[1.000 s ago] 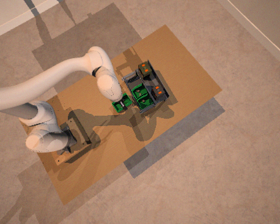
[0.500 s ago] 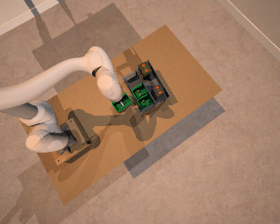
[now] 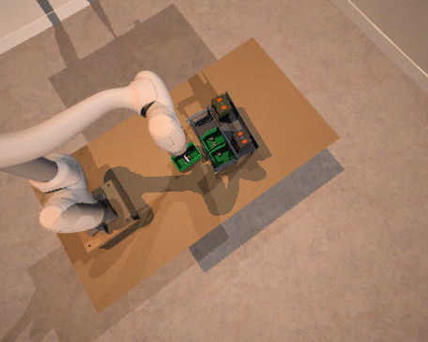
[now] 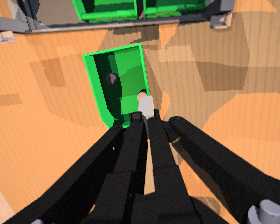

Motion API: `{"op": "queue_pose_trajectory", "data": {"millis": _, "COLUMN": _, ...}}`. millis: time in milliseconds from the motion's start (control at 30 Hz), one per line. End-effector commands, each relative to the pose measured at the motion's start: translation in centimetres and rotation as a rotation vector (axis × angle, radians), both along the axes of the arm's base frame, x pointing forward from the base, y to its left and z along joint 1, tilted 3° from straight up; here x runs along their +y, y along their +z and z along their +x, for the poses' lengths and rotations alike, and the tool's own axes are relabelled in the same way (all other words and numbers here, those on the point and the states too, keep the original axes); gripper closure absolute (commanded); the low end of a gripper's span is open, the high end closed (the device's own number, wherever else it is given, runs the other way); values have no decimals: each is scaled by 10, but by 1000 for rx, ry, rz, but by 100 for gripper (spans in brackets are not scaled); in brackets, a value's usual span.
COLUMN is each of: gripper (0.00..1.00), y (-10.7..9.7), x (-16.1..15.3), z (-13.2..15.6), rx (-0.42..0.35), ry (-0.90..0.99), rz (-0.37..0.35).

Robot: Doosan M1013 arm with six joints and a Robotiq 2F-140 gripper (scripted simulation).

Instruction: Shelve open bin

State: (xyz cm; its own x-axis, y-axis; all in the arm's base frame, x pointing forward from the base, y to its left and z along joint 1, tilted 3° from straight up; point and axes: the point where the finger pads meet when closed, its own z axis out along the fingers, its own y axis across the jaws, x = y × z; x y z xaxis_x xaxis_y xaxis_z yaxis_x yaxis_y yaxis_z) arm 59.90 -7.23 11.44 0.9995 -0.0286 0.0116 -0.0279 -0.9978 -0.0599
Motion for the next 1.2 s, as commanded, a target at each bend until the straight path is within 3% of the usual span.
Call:
{"op": "queue_pose_trajectory", "data": {"millis": 0, "gripper": 100, "y": 0, "x": 0, "z": 0, "rx": 0, "ry": 0, "rz": 0}}
{"op": "queue_pose_trajectory", "data": {"millis": 267, "gripper": 100, "y": 0, "x": 0, "z": 0, "rx": 0, "ry": 0, "rz": 0}}
{"op": "queue_pose_trajectory", "data": {"millis": 300, "gripper": 85, "y": 0, "x": 0, "z": 0, "rx": 0, "ry": 0, "rz": 0}}
{"op": "queue_pose_trajectory", "data": {"millis": 1167, "gripper": 85, "y": 0, "x": 0, "z": 0, "rx": 0, "ry": 0, "rz": 0}}
